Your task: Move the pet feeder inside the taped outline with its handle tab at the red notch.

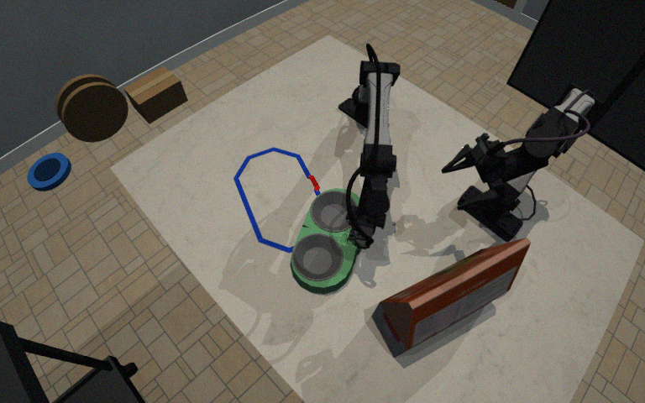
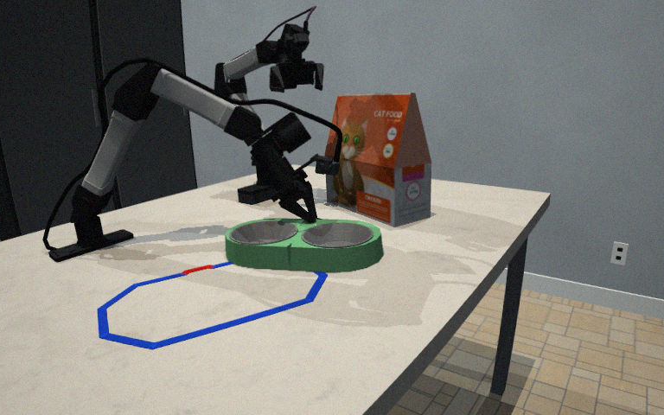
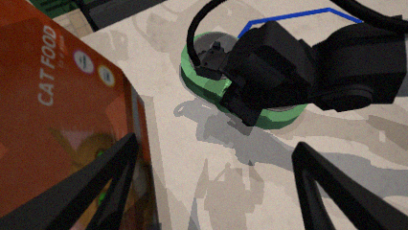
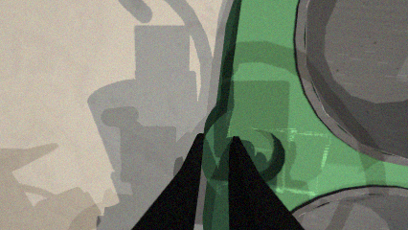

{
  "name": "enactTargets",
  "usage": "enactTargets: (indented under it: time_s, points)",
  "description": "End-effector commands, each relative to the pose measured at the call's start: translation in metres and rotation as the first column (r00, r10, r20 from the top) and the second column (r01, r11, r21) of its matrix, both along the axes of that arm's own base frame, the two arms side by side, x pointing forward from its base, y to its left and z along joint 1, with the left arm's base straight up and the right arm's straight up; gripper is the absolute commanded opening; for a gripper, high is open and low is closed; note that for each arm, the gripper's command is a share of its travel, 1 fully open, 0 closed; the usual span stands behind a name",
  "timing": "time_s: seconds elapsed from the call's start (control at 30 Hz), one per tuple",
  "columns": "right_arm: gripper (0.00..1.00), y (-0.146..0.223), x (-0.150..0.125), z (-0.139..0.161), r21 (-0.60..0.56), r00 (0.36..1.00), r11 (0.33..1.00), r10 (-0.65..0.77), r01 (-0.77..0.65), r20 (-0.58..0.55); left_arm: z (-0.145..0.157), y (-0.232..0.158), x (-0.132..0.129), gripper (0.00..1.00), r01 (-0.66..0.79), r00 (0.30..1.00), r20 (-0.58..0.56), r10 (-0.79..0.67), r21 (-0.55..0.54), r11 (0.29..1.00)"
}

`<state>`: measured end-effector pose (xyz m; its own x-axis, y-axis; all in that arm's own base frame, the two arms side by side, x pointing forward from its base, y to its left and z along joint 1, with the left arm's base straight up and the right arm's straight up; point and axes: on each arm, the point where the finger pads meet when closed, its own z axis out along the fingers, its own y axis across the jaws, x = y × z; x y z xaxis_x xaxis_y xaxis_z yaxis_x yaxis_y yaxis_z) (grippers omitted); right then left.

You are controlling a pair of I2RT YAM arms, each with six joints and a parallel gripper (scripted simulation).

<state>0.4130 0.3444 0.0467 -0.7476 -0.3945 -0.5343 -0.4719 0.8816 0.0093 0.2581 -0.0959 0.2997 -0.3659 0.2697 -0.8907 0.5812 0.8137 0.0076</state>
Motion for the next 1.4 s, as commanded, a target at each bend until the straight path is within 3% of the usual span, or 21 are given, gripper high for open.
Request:
enactTargets:
  time_s: [0.0, 1.37]
  points:
    - [0.1, -0.011, 0.003, 0.014, 0.026, 0.998, 0.999, 0.047, -0.047, 0.031, -0.003, 0.0, -0.001, 1.0, 0.006, 1.0, 0.006, -0.006, -0.001, 1.0]
    - [0.1, -0.126, -0.026, 0.003, -0.003, 0.94, 0.94, 0.341, -0.341, -0.003, -0.003, 0.0, -0.001, 1.0, 0.006, 1.0, 0.006, -0.006, -0.001, 1.0]
